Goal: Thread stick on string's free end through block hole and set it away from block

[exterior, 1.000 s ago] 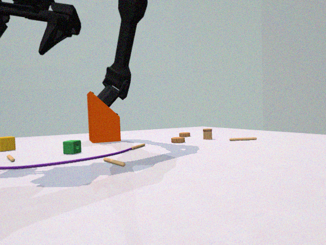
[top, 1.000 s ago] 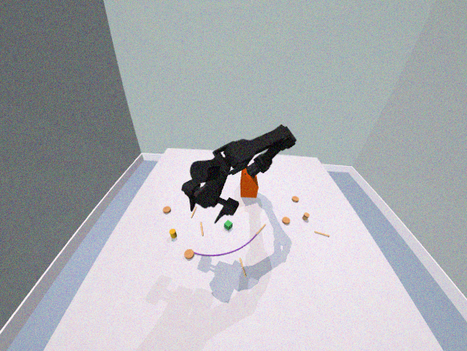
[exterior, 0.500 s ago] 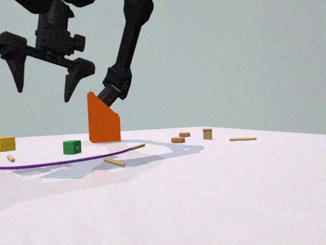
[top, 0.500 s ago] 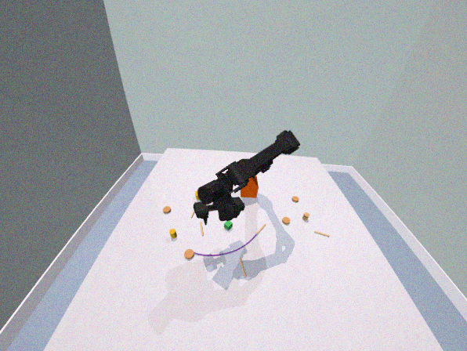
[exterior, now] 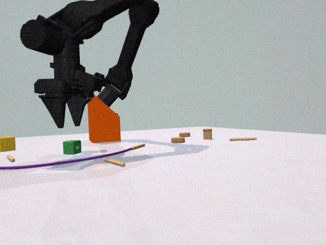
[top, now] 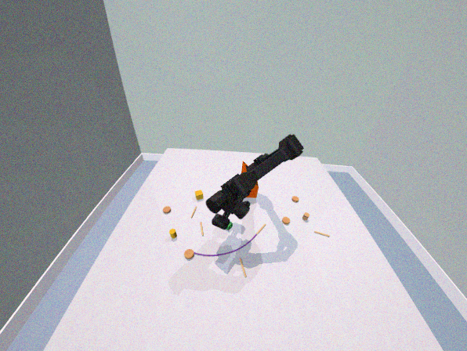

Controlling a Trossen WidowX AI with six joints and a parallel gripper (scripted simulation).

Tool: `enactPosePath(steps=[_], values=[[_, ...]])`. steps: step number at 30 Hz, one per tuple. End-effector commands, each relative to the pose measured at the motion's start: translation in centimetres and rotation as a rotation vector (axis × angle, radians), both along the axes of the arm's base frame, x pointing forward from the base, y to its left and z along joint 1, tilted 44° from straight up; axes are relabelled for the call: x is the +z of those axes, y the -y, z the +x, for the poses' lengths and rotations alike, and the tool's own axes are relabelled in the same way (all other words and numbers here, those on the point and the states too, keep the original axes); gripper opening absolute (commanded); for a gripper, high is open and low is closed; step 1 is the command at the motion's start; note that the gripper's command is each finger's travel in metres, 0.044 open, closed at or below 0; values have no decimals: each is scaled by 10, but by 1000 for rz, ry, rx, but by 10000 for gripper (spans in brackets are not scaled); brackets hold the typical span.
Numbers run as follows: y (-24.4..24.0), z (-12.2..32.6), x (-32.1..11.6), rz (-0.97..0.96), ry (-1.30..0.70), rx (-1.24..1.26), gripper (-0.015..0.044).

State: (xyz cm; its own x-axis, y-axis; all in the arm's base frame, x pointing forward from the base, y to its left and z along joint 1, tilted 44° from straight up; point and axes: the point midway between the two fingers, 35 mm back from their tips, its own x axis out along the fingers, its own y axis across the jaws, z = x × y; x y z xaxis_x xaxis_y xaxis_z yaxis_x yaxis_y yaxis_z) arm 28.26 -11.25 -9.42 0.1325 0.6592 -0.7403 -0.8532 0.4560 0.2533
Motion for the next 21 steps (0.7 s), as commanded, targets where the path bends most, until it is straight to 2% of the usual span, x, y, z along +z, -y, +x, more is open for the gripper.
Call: enactPosePath(steps=[1, 11, 18, 19, 21], values=[[-6, -4, -1, 5, 40, 46, 440], [-4, -3, -1, 5, 40, 46, 440], [-4, -3, -1, 5, 40, 46, 256], [-4, -3, -1, 5, 40, 46, 237], [-4, -3, -1, 5, 40, 46, 237]])
